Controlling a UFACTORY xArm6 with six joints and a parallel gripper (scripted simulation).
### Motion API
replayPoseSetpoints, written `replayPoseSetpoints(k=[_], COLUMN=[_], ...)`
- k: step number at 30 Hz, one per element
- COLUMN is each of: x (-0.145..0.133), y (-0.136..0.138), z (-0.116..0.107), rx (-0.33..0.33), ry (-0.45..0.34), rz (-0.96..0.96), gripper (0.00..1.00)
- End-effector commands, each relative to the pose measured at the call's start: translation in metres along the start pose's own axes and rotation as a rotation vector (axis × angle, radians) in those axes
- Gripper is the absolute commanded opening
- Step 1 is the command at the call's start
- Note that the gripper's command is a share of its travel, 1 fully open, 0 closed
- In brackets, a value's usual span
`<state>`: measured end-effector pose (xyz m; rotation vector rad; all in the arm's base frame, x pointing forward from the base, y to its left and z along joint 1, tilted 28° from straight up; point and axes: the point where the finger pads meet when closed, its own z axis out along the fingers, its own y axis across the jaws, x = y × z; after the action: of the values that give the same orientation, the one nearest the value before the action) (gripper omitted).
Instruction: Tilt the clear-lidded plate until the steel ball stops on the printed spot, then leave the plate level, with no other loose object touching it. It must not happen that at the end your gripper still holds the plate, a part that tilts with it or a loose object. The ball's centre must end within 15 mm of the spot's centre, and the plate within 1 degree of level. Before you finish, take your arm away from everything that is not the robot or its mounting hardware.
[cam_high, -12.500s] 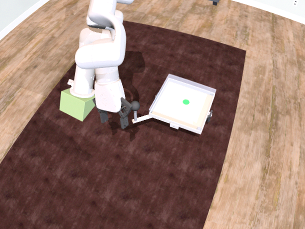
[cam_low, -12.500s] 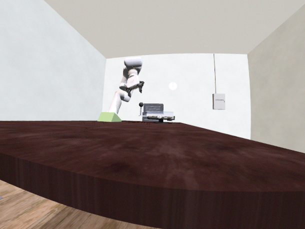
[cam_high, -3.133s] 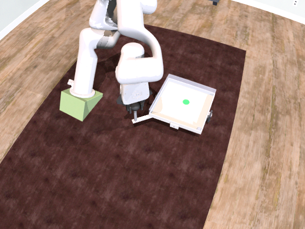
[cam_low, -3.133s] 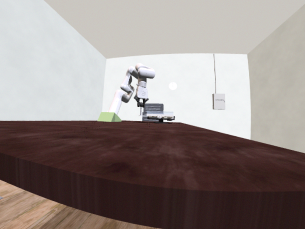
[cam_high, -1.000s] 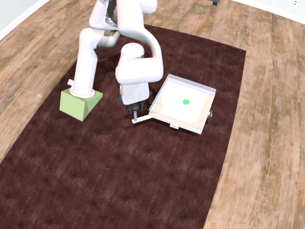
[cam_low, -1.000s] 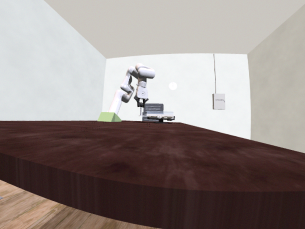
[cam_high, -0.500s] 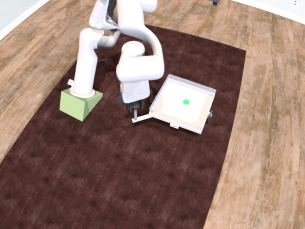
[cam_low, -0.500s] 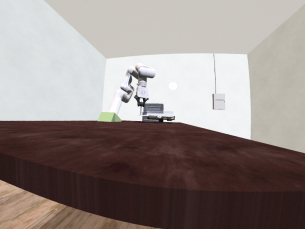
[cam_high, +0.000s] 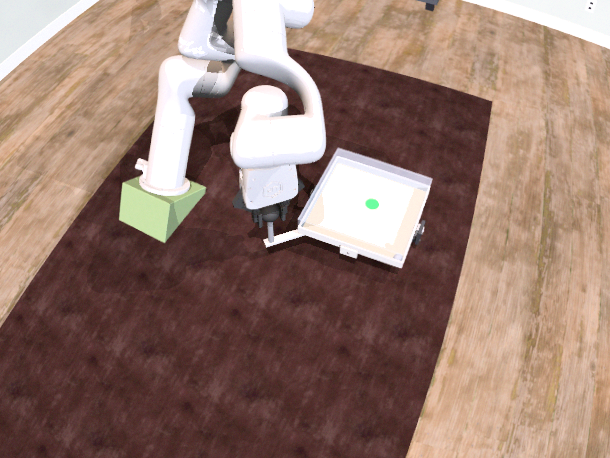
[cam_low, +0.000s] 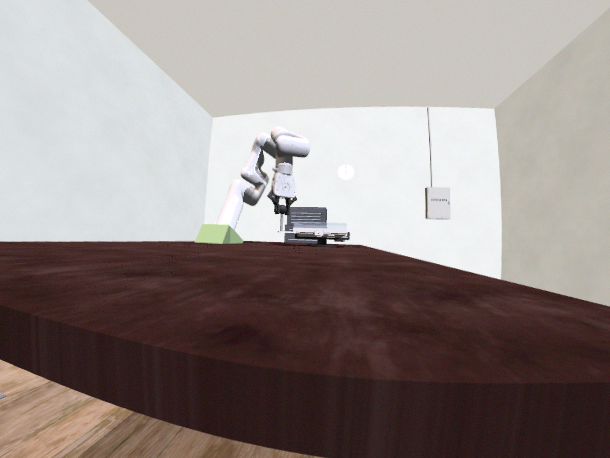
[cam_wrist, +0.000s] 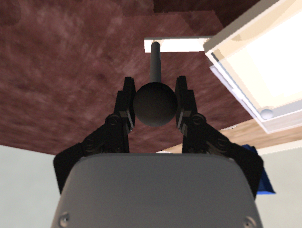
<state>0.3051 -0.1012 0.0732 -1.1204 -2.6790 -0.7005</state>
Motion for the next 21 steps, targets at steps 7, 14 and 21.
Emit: replayPoseSetpoints(k=[7,14,21], x=[0.0012,0.0033,0.0033], y=[0.0001,0.0008,0.0009], z=[-0.0006,-0.0023,-0.0024], rx=[0.0,0.0,0.0], ry=[-0.001,-0.001,-0.001], rz=[0.0,0.0,0.0], gripper=[0.0,0.0,0.0])
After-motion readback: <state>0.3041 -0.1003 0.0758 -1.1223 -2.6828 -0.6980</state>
